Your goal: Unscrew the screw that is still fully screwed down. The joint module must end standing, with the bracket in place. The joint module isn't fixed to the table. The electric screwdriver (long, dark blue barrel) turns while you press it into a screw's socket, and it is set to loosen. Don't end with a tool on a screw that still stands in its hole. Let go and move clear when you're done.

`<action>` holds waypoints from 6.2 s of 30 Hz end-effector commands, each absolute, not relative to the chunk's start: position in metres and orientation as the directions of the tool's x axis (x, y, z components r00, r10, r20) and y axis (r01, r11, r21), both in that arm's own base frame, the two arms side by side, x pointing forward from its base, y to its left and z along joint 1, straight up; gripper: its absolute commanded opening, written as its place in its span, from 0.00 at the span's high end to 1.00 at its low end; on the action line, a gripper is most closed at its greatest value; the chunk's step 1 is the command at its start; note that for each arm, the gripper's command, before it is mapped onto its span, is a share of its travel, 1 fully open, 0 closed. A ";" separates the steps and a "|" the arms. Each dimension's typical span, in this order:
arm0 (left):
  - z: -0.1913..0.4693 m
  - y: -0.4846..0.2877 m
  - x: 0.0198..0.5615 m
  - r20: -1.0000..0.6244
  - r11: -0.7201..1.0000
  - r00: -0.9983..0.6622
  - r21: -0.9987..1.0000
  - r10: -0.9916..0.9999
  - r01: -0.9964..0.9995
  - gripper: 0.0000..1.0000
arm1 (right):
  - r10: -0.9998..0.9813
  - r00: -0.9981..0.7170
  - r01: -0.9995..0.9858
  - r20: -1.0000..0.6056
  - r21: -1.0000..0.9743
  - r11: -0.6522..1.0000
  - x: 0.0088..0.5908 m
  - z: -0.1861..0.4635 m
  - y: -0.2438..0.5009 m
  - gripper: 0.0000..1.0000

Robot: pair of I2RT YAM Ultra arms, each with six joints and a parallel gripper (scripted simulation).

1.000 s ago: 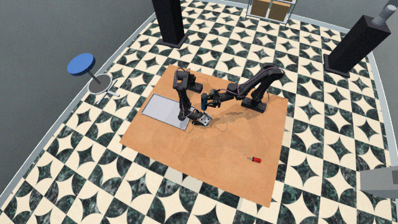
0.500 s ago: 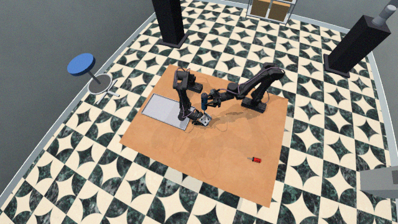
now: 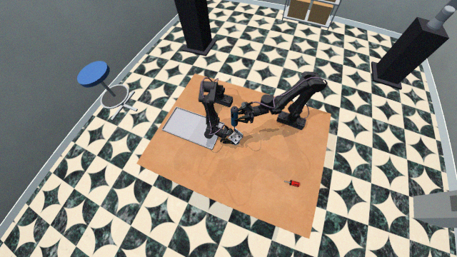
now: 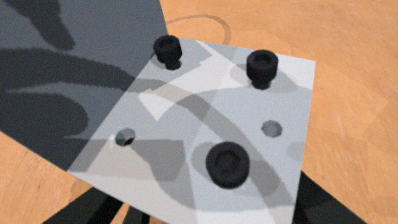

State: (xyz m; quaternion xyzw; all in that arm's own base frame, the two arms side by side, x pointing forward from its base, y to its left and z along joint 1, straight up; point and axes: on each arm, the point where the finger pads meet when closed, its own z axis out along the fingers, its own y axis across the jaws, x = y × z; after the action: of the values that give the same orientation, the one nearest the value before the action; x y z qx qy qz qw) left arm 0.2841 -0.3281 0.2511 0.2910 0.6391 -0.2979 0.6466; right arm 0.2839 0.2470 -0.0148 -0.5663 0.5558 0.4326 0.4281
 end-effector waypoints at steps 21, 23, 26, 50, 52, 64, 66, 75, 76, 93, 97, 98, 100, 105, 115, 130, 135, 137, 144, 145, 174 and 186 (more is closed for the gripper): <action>0.304 -0.311 0.274 -0.985 0.655 0.111 0.000 -0.129 0.756 0.58 | -0.249 0.024 -1.000 -0.968 -0.019 -0.022 0.287 -0.009 0.249 0.41; 0.302 -0.309 0.272 -0.986 0.655 0.109 0.000 -0.126 0.756 0.58 | -0.249 0.024 -1.000 -0.968 -0.019 -0.022 0.287 -0.009 0.249 0.41; 0.309 -0.307 0.270 -0.984 0.655 0.118 0.000 -0.136 0.756 0.58 | -0.249 0.024 -1.000 -0.968 -0.019 -0.022 0.287 -0.009 0.249 0.41; 0.316 -0.292 0.257 -0.981 0.655 0.128 0.000 -0.147 0.756 0.58 | -0.249 0.024 -1.000 -0.968 -0.019 -0.022 0.287 -0.009 0.249 0.41; 0.316 -0.292 0.257 -0.981 0.655 0.128 0.000 -0.147 0.756 0.58 | -0.249 0.024 -1.000 -0.968 -0.019 -0.022 0.287 -0.009 0.249 0.41; 0.308 -0.281 0.247 -0.984 0.654 0.118 0.000 -0.136 0.756 0.58 | -0.249 0.024 -1.000 -0.968 -0.019 -0.022 0.287 -0.009 0.249 0.41; 0.315 -0.280 0.247 -0.981 0.655 0.127 0.000 -0.146 0.756 0.58 | -0.249 0.024 -1.000 -0.968 -0.019 -0.022 0.287 -0.009 0.249 0.41; 0.315 -0.275 0.243 -0.981 0.654 0.127 0.000 -0.147 0.756 0.58 | -0.249 0.024 -1.000 -0.968 -0.019 -0.022 0.287 -0.009 0.249 0.41; 0.312 -0.274 0.242 -0.982 0.654 0.123 0.000 -0.142 0.756 0.58 | -0.249 0.024 -1.000 -0.968 -0.019 -0.022 0.287 -0.009 0.249 0.41; 0.311 -0.267 0.235 -0.983 0.655 0.122 0.000 -0.141 0.756 0.58 | -0.249 0.024 -1.000 -0.968 -0.019 -0.022 0.287 -0.009 0.249 0.41; 0.304 -0.265 0.234 -0.985 0.654 0.112 0.000 -0.130 0.756 0.58 | -0.249 0.024 -1.000 -0.968 -0.019 -0.022 0.287 -0.009 0.249 0.41; 0.306 -0.265 0.233 -0.984 0.654 0.116 0.000 -0.134 0.756 0.58 | -0.249 0.024 -1.000 -0.968 -0.019 -0.022 0.287 -0.009 0.249 0.41; 0.315 -0.265 0.233 -0.981 0.654 0.127 0.000 -0.147 0.756 0.58 | -0.249 0.024 -1.000 -0.968 -0.019 -0.022 0.287 -0.009 0.249 0.41; 0.308 -0.265 0.233 -0.984 0.655 0.118 0.000 -0.136 0.756 0.58 | -0.249 0.024 -1.000 -0.968 -0.019 -0.022 0.287 -0.009 0.249 0.41; 0.301 -0.263 0.232 -0.986 0.656 0.108 0.000 -0.125 0.755 0.58 | -0.249 0.024 -1.000 -0.968 -0.019 -0.022 0.287 -0.009 0.249 0.41; 0.296 -0.262 0.231 -0.988 0.657 0.102 0.000 -0.117 0.754 0.58 | -0.249 0.024 -1.000 -0.968 -0.019 -0.022 0.287 -0.009 0.249 0.41; 0.301 -0.262 0.231 -0.986 0.657 0.109 0.000 -0.126 0.754 0.58 | -0.249 0.024 -1.000 -0.968 -0.019 -0.022 0.287 -0.009 0.249 0.41; 0.301 -0.262 0.231 -0.986 0.657 0.109 0.000 -0.126 0.754 0.58 | -0.249 0.024 -1.000 -0.968 -0.019 -0.022 0.287 -0.009 0.249 0.41; 0.309 -0.261 0.231 -0.986 0.657 0.109 0.000 -0.126 0.754 0.58 | -0.249 0.024 -1.000 -0.968 -0.019 -0.022 0.287 -0.009 0.249 0.41; 0.310 -0.261 0.231 -0.986 0.657 0.109 0.000 -0.126 0.754 0.58 | -0.249 0.024 -1.000 -0.968 -0.019 -0.022 0.287 -0.009 0.249 0.41; 0.326 -0.261 0.231 -0.986 0.657 0.109 0.000 -0.125 0.754 0.58 | -0.249 0.024 -1.000 -0.968 -0.019 -0.022 0.287 -0.009 0.249 0.41; 0.327 -0.262 0.232 -0.987 0.658 0.106 0.000 -0.122 0.753 0.58 | -0.249 0.024 -1.000 -0.968 -0.019 -0.022 0.287 -0.009 0.249 0.41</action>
State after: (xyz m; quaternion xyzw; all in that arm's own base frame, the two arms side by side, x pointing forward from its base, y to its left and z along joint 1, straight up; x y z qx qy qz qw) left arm 0.2301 -0.2658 0.2602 0.2968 0.6509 -0.2927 0.6344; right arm 0.2839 0.2470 -0.0148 -0.5663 0.5558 0.4326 0.4281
